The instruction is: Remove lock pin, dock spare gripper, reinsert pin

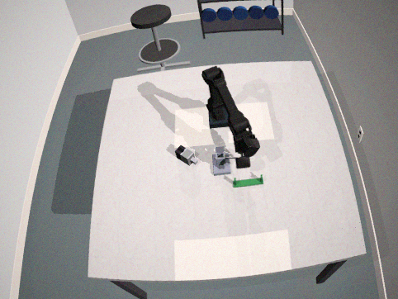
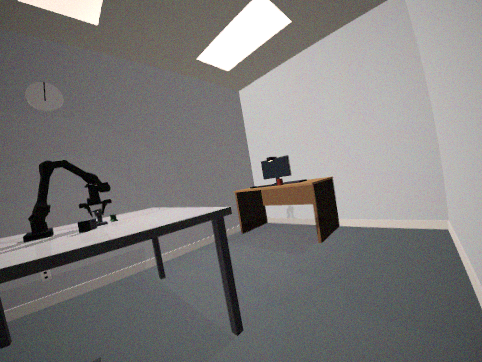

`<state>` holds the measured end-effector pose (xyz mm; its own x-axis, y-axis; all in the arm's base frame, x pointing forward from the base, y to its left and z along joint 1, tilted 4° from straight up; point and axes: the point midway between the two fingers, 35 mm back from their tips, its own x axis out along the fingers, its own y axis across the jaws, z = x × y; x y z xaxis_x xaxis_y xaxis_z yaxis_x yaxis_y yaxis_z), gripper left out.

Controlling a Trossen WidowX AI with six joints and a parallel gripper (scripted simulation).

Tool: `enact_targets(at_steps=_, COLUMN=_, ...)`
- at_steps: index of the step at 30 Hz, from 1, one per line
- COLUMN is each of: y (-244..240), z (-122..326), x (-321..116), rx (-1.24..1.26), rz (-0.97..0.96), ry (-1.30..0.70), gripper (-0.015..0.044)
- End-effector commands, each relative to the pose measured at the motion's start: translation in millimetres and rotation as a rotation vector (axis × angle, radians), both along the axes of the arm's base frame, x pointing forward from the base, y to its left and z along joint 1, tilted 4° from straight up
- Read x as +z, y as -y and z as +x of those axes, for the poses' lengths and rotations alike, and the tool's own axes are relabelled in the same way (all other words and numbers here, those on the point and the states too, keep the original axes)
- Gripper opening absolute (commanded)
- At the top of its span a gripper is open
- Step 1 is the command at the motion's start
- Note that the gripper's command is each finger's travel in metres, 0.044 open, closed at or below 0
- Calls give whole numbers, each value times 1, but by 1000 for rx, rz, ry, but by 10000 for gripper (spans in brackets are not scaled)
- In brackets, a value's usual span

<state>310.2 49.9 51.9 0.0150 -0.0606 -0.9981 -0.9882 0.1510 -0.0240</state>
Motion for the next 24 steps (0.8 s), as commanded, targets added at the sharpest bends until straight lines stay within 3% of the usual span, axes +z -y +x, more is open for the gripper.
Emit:
enact_targets(at_steps=1, y=1, z=-2, x=-9, rx=4, rz=-7, ry=-9, gripper=300)
enact_targets(at_steps=11, y=2, z=-3, x=-14, rx=4, rz=-7, ry=-10, gripper=300)
enact_targets(at_steps=22, y=2, z=-3, x=-14, rx=4, rz=-7, ry=-10, gripper=11)
enact_targets(at_steps=24, y=1, z=-3, x=-14, rx=4, rz=-7, ry=-10, gripper=0)
